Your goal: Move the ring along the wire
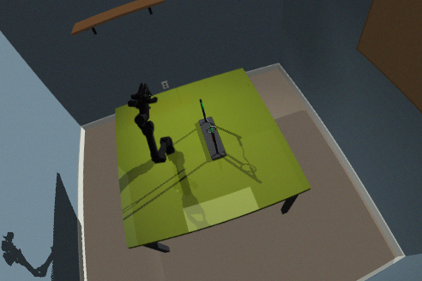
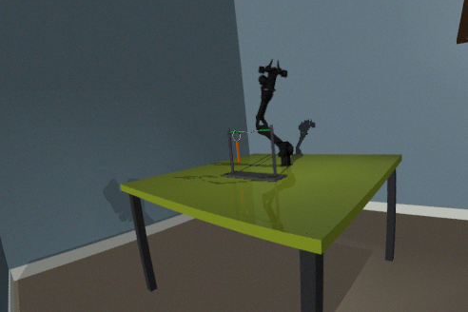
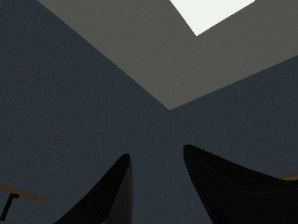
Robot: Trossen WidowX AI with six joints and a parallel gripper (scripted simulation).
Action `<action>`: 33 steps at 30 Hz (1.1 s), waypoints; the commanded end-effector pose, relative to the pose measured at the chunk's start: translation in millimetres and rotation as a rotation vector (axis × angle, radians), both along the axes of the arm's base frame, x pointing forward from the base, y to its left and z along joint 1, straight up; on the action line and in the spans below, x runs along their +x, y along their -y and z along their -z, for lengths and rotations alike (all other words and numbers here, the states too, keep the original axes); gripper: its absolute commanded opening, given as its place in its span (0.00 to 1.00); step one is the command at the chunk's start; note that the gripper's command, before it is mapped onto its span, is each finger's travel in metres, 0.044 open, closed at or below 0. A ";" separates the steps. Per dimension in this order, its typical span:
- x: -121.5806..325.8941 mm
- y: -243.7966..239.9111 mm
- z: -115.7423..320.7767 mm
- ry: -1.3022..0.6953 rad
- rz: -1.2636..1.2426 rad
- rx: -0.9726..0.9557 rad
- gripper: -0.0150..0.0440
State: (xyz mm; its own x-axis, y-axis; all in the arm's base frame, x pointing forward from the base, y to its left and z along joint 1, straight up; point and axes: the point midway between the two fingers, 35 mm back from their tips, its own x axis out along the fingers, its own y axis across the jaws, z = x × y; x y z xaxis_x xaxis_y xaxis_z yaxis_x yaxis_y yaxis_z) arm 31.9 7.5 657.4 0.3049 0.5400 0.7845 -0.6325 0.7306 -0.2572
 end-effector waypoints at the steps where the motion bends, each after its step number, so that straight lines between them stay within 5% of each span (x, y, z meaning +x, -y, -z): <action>1: 5.6 -31.9 9.4 0.005 0.079 -0.062 0.53; 18: 85.8 -103.3 63.4 -0.057 0.421 -0.275 0.53; 33: 192.1 -85.7 134.4 -0.228 0.699 -0.420 0.53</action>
State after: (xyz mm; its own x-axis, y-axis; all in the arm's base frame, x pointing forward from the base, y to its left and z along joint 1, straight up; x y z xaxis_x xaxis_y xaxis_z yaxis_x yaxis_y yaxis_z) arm 199.5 101.9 542.4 0.7579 0.4370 0.4844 -0.1629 0.8458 -0.5081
